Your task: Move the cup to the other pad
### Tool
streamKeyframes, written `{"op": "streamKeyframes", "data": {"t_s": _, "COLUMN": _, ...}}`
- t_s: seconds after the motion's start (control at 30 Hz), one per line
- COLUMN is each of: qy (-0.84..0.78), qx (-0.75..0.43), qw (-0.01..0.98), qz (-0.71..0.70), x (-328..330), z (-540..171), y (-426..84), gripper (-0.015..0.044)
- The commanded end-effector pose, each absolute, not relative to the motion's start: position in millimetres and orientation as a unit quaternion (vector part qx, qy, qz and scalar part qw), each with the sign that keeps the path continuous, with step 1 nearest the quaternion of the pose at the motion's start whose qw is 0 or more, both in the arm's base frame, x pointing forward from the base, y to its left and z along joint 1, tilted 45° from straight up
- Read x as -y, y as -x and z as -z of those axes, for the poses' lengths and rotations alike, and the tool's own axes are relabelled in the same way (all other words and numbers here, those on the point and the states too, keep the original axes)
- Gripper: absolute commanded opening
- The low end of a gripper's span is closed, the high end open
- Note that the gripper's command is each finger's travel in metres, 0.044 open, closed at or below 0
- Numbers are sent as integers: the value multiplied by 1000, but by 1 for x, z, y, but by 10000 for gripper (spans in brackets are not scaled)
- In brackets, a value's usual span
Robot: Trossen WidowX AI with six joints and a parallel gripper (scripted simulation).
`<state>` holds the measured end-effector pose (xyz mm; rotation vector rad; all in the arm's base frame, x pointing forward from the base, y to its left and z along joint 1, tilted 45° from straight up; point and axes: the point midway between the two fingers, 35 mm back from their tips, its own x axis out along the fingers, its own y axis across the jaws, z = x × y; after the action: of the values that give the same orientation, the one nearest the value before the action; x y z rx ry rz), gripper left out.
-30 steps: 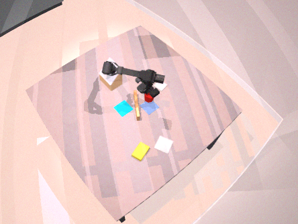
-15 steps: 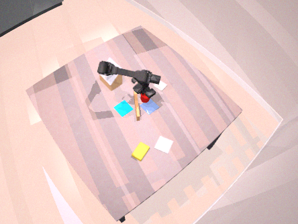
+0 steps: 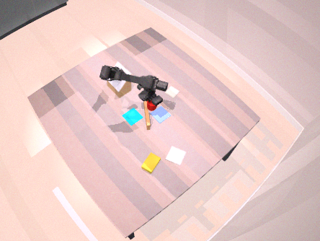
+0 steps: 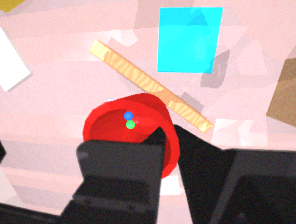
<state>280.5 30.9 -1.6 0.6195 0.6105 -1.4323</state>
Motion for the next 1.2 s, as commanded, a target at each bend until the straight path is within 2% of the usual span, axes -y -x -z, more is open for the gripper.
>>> {"op": "streamKeyframes", "data": {"t_s": 0.0, "qy": -274, "qx": -270, "qw": 670, "qz": 635, "x": -25, "z": -4, "y": -276, "gripper": 0}}
{"op": "streamKeyframes", "data": {"t_s": 1.17, "qy": -273, "qx": -270, "qw": 670, "qz": 635, "x": 12, "z": -42, "y": -244, "gripper": 0}}
